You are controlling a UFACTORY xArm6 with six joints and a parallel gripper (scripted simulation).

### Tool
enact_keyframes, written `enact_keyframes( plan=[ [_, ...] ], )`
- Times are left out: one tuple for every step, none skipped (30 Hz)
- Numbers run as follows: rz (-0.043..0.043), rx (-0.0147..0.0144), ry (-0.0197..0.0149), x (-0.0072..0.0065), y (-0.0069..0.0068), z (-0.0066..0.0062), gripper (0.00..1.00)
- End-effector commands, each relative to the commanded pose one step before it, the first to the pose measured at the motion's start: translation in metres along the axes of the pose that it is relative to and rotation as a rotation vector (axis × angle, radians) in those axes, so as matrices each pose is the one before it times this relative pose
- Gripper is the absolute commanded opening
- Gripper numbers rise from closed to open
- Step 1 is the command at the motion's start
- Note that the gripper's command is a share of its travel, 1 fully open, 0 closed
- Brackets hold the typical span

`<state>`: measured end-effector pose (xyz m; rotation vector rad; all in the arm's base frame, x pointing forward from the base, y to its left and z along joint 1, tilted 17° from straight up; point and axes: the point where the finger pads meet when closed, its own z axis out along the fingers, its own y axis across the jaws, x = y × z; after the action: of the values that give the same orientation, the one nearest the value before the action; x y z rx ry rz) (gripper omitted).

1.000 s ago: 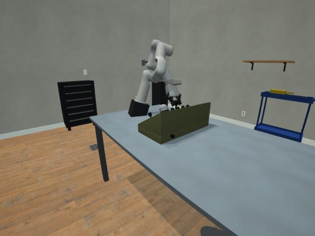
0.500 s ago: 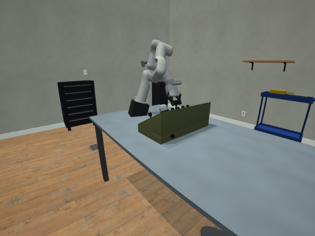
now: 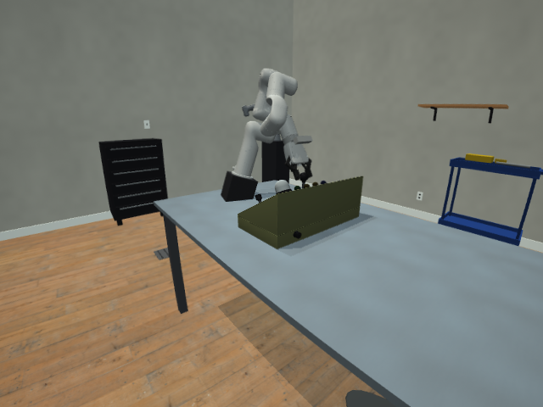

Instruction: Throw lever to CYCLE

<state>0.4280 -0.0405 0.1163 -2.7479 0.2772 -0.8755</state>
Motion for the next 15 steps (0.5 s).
enact_keyframes(
  plan=[
    [-0.00057, 0.00004, -0.00184, 0.00182, -0.00004, -0.02082, 0.76],
    [0.00000, -0.00003, -0.00002, -0.00001, 0.00001, -0.00550, 0.76],
    [0.00000, 0.00001, 0.00001, 0.00000, 0.00000, -0.00578, 0.76],
    [-0.00001, 0.00004, 0.00003, 0.00001, -0.00001, -0.00599, 0.76],
    [0.00000, 0.00000, 0.00000, 0.00000, 0.00000, -0.00610, 0.76],
    [0.00000, -0.00003, -0.00002, -0.00001, 0.00001, -0.00610, 0.76],
    [0.00001, -0.00003, -0.00002, -0.00001, 0.00001, -0.00600, 0.76],
    [0.00000, 0.00000, 0.00000, 0.00000, 0.00000, 0.00000, 0.76],
    [0.00000, 0.00000, 0.00000, 0.00000, 0.00000, 0.00000, 0.76],
    [-0.00001, 0.00003, 0.00003, 0.00001, -0.00001, -0.00579, 0.76],
    [0.00000, 0.00001, 0.00001, 0.00000, 0.00000, -0.00539, 0.76],
    [0.00000, 0.00000, 0.00000, 0.00000, 0.00000, -0.00485, 0.76],
    [0.00000, -0.00002, -0.00002, -0.00001, 0.00000, -0.00416, 0.76],
    [0.00000, 0.00000, 0.00000, 0.00000, 0.00000, -0.00338, 0.76],
    [-0.00001, 0.00002, 0.00002, 0.00001, 0.00000, -0.00255, 0.76]
  ],
)
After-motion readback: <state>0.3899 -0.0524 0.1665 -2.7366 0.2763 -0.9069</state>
